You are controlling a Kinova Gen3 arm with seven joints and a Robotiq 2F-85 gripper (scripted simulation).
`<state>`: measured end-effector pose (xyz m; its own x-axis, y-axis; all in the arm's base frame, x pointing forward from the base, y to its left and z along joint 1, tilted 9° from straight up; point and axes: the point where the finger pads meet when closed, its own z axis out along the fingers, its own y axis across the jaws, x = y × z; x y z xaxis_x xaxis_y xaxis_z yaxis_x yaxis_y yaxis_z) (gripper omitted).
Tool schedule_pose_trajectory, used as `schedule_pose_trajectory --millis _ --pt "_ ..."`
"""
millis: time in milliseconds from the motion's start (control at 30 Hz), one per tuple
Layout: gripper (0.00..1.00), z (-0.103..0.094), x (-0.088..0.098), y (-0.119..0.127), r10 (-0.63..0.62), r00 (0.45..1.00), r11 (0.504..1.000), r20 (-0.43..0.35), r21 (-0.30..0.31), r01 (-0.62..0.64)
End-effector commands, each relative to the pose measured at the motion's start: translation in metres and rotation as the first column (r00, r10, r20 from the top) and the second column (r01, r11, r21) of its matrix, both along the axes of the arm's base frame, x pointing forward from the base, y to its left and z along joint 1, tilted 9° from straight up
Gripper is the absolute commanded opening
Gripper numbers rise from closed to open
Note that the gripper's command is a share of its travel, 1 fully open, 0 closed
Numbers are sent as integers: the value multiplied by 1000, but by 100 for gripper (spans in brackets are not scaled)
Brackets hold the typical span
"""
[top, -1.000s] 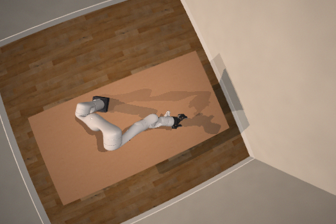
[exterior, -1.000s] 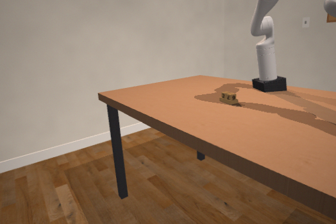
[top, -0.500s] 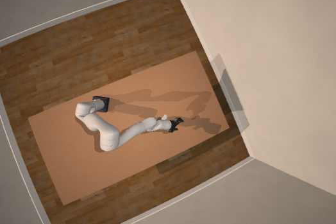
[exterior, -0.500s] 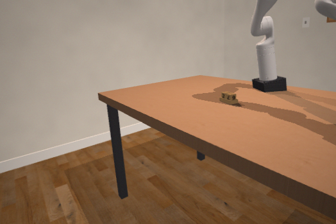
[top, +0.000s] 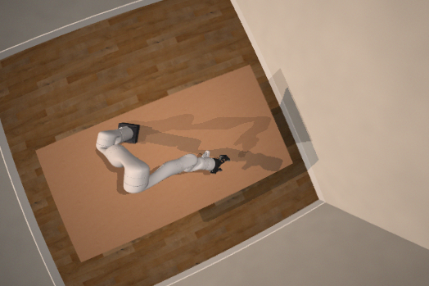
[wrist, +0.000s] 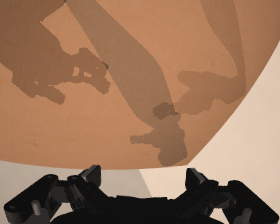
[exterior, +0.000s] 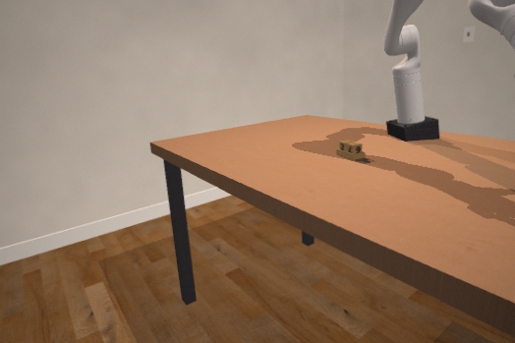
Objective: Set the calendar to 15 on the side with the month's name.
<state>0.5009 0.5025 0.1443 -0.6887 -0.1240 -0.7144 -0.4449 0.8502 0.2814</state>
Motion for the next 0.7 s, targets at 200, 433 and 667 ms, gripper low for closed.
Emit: schedule_pose_trajectory --millis 200,433,667 --pt "100 3 6 -23 -19 1000 999 -4 -35 19" --pt "100 1 11 -48 -43 999 996 -15 -73 42" --pt "100 1 11 -48 -43 999 996 -15 -73 42"
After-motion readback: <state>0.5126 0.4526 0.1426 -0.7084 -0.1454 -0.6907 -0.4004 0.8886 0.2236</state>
